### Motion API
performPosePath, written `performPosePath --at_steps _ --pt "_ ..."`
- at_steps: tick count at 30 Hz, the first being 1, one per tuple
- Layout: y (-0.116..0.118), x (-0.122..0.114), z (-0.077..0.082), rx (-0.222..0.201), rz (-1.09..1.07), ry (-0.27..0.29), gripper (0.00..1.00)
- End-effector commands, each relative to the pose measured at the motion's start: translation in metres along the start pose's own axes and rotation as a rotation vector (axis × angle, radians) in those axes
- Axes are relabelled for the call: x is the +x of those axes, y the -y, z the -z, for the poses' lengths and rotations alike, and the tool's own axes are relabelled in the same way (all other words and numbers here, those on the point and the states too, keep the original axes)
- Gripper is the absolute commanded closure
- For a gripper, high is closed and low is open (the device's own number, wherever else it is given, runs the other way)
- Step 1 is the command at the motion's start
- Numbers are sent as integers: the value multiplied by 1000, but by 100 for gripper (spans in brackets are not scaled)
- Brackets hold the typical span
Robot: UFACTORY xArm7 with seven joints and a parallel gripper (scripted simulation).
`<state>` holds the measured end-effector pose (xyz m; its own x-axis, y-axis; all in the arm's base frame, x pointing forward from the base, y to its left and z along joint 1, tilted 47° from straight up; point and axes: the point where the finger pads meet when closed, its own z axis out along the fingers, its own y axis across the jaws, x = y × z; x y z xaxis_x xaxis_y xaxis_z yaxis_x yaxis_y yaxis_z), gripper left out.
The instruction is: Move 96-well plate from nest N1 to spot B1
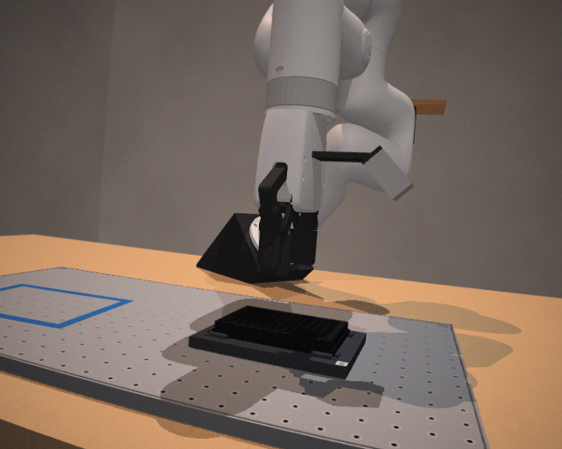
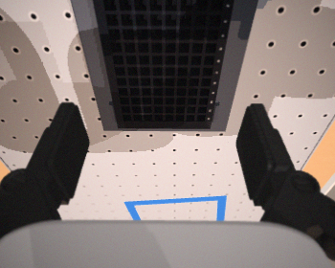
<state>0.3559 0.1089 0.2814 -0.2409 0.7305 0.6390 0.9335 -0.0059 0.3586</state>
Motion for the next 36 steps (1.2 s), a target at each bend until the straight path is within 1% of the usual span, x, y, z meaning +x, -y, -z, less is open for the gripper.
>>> performPosePath --at_steps 1,26,36 --pt "-1 0 -5 -3 0 0 0" --pt "-1 0 -43 -2 0 0 0" --pt "-1 0 -43 -2 0 0 0"
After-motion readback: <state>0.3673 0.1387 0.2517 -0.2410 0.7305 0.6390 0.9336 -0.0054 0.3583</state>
